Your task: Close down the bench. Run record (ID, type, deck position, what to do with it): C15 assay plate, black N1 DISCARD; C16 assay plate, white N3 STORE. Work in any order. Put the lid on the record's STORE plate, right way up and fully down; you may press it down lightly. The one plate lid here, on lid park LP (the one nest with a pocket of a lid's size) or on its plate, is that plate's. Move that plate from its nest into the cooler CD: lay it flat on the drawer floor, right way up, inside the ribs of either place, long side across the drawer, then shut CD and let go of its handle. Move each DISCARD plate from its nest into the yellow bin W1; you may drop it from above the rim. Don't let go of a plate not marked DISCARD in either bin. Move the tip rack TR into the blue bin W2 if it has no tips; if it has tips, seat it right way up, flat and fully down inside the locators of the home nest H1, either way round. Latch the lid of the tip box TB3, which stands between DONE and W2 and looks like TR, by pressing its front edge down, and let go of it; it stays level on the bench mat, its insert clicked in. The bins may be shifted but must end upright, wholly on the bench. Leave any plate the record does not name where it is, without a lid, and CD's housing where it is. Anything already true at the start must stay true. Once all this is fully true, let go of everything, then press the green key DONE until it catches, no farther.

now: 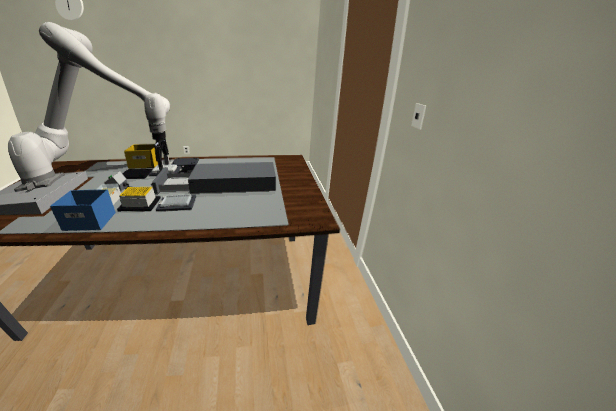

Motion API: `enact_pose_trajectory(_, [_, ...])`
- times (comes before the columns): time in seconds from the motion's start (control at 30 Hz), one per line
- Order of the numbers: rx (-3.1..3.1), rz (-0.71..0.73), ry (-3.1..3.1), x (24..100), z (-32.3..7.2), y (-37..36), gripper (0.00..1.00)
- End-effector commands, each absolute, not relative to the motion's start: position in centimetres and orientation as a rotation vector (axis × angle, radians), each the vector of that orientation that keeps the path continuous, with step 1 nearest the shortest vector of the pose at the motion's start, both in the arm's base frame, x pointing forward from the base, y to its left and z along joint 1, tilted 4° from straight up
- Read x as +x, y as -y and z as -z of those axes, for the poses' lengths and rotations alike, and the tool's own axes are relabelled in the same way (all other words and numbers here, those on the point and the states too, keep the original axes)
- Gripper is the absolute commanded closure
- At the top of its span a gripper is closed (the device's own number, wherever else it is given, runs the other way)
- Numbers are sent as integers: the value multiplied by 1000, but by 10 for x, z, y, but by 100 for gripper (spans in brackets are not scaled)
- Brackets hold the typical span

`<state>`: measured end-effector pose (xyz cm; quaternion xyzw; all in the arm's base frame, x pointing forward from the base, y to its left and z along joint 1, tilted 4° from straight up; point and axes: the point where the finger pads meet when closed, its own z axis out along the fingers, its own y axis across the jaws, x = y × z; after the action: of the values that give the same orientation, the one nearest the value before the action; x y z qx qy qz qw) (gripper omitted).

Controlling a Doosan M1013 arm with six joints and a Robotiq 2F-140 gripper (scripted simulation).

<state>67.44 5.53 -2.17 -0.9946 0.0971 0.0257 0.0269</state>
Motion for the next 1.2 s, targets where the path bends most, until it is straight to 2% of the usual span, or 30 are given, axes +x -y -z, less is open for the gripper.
enact_pose_trajectory(0.0, [-3072,-79,-300,674,22,-55,34])
enact_pose_trajectory(1.17, [-3072,-79,-300,676,-10,-53,34])
